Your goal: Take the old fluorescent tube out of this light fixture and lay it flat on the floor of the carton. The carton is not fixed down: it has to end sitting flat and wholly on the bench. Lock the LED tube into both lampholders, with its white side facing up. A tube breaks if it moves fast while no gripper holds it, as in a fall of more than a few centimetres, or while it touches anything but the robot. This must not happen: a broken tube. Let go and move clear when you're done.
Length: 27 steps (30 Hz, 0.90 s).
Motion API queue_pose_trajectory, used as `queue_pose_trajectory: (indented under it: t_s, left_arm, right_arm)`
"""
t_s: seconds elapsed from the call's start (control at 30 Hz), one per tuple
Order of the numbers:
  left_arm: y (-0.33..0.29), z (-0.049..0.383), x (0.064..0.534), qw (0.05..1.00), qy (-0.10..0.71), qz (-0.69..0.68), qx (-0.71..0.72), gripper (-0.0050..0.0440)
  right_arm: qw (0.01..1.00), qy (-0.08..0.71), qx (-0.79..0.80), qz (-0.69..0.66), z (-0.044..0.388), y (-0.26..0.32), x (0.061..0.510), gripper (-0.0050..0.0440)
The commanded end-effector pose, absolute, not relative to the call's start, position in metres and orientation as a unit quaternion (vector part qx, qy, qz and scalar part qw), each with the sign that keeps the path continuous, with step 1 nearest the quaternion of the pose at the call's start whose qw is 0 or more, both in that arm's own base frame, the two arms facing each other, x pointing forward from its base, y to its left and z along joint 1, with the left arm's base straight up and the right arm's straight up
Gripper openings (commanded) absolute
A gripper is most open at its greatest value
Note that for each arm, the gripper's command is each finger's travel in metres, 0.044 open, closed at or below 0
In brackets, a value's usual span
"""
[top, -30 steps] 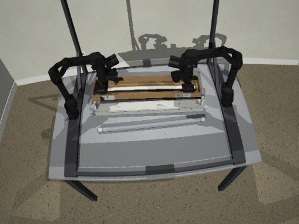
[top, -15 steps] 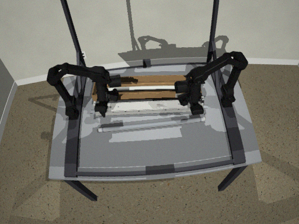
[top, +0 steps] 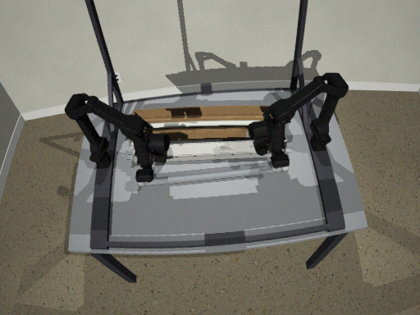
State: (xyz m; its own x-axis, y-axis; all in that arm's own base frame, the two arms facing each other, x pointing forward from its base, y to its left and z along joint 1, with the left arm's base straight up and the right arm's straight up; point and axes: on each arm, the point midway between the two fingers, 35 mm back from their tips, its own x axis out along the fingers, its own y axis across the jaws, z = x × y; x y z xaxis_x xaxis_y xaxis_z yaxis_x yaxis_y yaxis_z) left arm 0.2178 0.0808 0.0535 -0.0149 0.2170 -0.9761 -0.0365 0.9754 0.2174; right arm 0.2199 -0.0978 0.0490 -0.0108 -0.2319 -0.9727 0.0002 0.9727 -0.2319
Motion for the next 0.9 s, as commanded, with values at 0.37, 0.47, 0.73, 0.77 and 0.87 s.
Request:
queue_pose_trajectory:
  t_s: [0.37,0.47,0.73,0.77,0.87]
  left_arm:
    - [0.089,0.027,0.219,0.702,0.703,0.091,0.067,0.0188]
    - [0.09,0.025,0.219,0.702,0.703,0.091,0.067,0.0168]
    - [0.09,0.029,0.223,0.708,0.697,0.093,0.068,0.0168]
    - [0.09,0.029,0.223,0.708,0.697,0.093,0.068,0.0168]
    - [0.09,0.029,0.223,0.708,0.697,0.093,0.068,0.0147]
  right_arm:
    - [0.707,0.698,-0.083,-0.077,0.027,-0.107,0.228,0.016]
    - [0.709,0.696,-0.083,-0.078,0.028,-0.107,0.229,0.012]
    - [0.709,0.696,-0.083,-0.079,0.029,-0.106,0.228,0.0]
    - [0.709,0.696,-0.083,-0.079,0.029,-0.106,0.228,0.0024]
    - [0.709,0.696,-0.083,-0.079,0.029,-0.106,0.228,0.0072]
